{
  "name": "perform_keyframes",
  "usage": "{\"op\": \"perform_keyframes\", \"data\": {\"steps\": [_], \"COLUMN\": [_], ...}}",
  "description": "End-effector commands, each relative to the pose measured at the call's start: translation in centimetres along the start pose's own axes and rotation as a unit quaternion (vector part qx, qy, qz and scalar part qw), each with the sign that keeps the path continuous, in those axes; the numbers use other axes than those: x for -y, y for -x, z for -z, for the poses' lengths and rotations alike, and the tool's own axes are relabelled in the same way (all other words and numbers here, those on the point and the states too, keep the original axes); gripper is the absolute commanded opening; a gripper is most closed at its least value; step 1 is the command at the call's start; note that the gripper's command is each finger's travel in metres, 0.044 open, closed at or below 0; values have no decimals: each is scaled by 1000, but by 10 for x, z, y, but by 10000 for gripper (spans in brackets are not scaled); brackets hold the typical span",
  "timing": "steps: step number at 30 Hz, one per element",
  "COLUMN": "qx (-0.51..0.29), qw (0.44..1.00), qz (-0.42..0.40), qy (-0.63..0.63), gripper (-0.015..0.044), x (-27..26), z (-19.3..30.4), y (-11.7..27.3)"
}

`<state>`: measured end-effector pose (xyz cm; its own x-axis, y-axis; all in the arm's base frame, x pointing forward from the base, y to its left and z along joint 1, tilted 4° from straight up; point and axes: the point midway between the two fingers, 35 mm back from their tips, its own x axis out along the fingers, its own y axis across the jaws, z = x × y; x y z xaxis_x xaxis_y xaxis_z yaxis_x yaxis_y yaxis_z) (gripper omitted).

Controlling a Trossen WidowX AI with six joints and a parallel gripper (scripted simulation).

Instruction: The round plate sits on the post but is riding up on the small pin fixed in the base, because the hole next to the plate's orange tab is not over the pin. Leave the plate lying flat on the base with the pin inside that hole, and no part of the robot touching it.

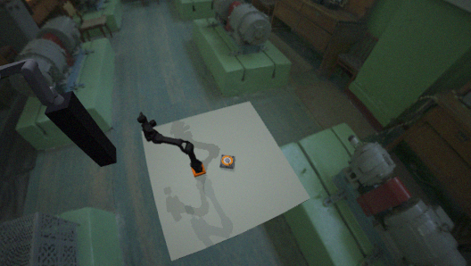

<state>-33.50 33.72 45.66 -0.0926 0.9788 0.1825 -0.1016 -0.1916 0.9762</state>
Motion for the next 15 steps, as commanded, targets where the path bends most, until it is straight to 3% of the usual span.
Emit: {"op": "perform_keyframes", "data": {"steps": [1, 8, 11, 15], "qx": [2, 77, 82, 111], "qw": [1000, 986, 975, 940], "qz": [1, 54, 76, 145], "qy": [4, 141, 192, 287], "gripper": [374, 190, 111, 6], "x": [1, 47, 59, 98], "z": [-2, -96, -114, -184], "y": [-2, -68, -74, -96]}}
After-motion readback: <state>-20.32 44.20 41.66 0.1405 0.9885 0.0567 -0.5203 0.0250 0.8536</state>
